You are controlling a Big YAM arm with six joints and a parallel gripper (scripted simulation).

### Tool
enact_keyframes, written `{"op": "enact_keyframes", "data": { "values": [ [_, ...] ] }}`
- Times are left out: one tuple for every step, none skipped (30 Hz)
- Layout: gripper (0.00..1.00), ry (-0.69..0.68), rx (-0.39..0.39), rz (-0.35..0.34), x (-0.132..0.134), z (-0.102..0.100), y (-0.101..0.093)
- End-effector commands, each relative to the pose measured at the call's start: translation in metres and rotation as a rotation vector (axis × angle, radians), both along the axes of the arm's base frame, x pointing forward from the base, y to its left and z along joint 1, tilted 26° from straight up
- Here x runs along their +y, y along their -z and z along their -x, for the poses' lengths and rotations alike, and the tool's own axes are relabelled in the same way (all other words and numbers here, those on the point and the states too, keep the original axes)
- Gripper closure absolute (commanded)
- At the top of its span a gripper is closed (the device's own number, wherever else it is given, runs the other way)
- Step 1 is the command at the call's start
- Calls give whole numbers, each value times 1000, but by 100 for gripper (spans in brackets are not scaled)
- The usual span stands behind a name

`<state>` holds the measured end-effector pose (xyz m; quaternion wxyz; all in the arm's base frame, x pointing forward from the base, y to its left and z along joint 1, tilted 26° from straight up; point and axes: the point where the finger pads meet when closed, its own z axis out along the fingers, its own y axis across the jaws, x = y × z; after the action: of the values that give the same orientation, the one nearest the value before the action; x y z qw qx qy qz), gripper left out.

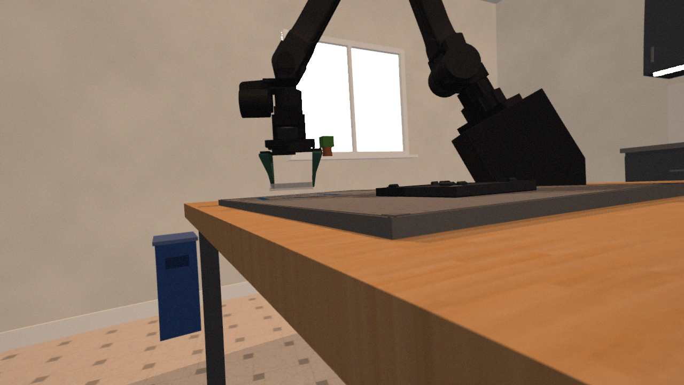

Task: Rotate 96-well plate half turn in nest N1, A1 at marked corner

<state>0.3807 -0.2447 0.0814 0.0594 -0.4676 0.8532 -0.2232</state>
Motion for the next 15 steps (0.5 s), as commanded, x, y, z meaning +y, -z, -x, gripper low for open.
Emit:
{"op": "enact_keyframes", "data": {
  "values": [
    [100, 0, 5, -4, -5, 1, 8],
    [100, 0, 6, -4, -6, 1, 9],
    [100, 0, 6, -4, -6, 1, 9],
    [100, 0, 7, -5, -6, 1, 10],
    [100, 0, 7, -5, -6, 1, 10],
    [100, 0, 7, -5, -6, 1, 10],
    [100, 0, 11, -8, -5, 1, 12],
    [100, 0, 7, -5, -6, 0, 12],
    [100, 0, 7, -5, -6, 0, 12],
    [100, 0, 5, -4, -7, -1, 12],
    [100, 1, 5, -4, -7, -1, 12],
    [100, 1, 5, -4, -7, -1, 13],
    [100, 0, 5, -4, -8, -1, 14],
    [100, 0, 6, -4, -8, -1, 15],
    [100, 1, 6, -4, -8, -2, 15]
  ]
}}
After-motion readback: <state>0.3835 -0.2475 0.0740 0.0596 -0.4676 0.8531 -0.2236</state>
